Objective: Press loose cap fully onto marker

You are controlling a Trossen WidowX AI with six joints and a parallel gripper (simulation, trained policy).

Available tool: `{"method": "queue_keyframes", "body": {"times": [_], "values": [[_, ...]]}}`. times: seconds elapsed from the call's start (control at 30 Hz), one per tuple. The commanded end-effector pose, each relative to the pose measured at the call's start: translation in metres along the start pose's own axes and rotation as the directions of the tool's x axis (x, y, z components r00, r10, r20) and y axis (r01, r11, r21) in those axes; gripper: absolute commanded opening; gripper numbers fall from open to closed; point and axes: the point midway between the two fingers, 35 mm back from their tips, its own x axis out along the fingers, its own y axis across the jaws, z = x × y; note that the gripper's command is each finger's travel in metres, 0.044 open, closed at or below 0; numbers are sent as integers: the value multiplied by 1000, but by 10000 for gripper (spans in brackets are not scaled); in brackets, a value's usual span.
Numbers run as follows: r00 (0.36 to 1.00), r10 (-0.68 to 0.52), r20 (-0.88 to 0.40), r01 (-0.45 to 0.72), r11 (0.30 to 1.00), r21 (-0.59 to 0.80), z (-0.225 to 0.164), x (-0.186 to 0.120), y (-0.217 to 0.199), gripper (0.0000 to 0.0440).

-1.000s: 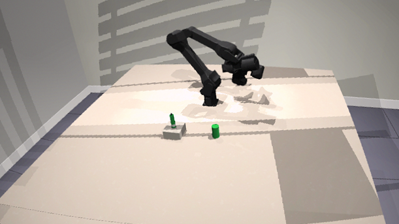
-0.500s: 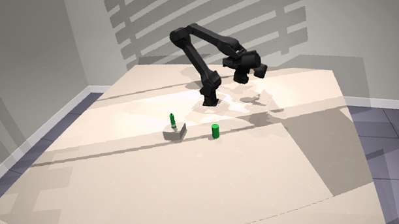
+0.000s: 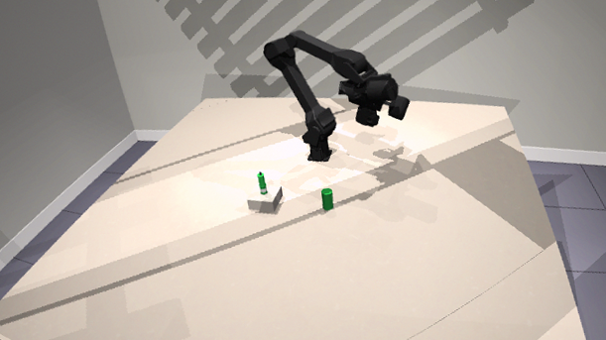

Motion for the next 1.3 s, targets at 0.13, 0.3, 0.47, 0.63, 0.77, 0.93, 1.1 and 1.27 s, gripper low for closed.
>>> {"method": "queue_keyframes", "body": {"times": [0.13, 0.3, 0.47, 0.63, 0.77, 0.93, 1.1, 1.27], "values": [[997, 45, 59, -46, 999, 8, 6, -12, 17, 320], [993, 72, 95, -74, 997, 12, 10, -21, 26, 320], [987, 97, 131, -100, 995, 16, 14, -30, 36, 320], [979, 120, 166, -125, 992, 20, 20, -39, 45, 320], [971, 137, 194, -144, 989, 24, 25, -47, 52, 321], [961, 155, 229, -166, 986, 29, 31, -57, 61, 321], [949, 172, 264, -187, 982, 34, 38, -68, 69, 321], [936, 187, 298, -207, 977, 39, 46, -79, 77, 321]]}}
